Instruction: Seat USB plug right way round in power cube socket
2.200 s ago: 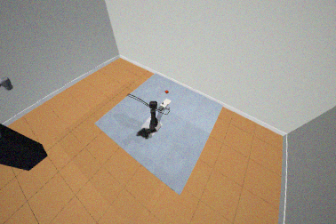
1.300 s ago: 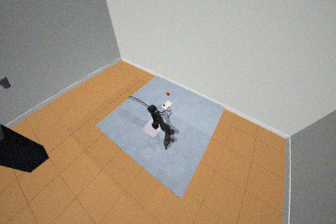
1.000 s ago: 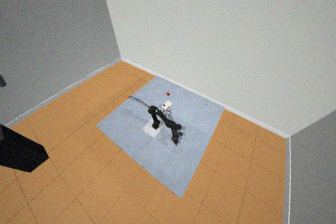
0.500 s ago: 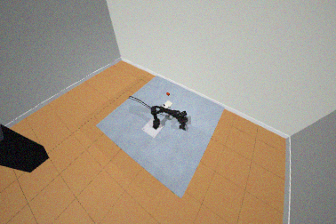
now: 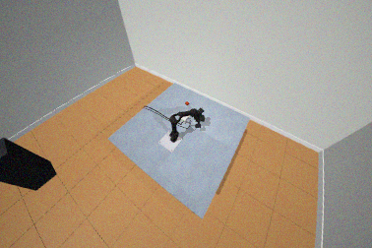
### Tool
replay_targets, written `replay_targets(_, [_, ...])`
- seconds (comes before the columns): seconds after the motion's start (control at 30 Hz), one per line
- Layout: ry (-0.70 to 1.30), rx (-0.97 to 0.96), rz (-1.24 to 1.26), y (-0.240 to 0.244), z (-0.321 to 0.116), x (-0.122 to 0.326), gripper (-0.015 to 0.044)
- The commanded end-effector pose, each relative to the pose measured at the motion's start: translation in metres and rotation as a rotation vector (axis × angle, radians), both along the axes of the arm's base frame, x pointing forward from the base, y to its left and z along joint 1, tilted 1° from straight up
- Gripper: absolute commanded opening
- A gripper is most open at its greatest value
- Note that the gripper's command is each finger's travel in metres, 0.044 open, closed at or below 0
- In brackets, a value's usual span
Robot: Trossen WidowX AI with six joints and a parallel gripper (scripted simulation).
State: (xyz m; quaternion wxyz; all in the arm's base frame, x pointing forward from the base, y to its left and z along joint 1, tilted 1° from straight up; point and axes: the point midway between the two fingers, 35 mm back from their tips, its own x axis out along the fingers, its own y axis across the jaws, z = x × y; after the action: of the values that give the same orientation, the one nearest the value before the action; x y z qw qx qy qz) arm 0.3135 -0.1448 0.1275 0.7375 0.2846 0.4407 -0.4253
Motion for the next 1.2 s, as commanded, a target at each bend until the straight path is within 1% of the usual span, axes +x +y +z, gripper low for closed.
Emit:
replay_targets(0.0, [-0.007,0.147,-0.021,0.071,0.008,0.018,0.044])
replay_targets(0.1, [0.002,0.212,-0.033,0.112,0.014,0.02,0.044])
replay_targets(0.23, [0.057,0.327,-0.123,0.168,0.023,0.007,0.044])
replay_targets(0.47, [0.168,0.424,-0.273,0.236,0.038,-0.024,0.044])
replay_targets(0.53, [0.179,0.429,-0.288,0.242,0.04,-0.026,0.044])
replay_targets(1.17, [0.178,0.429,-0.288,0.243,0.034,-0.024,0.044])
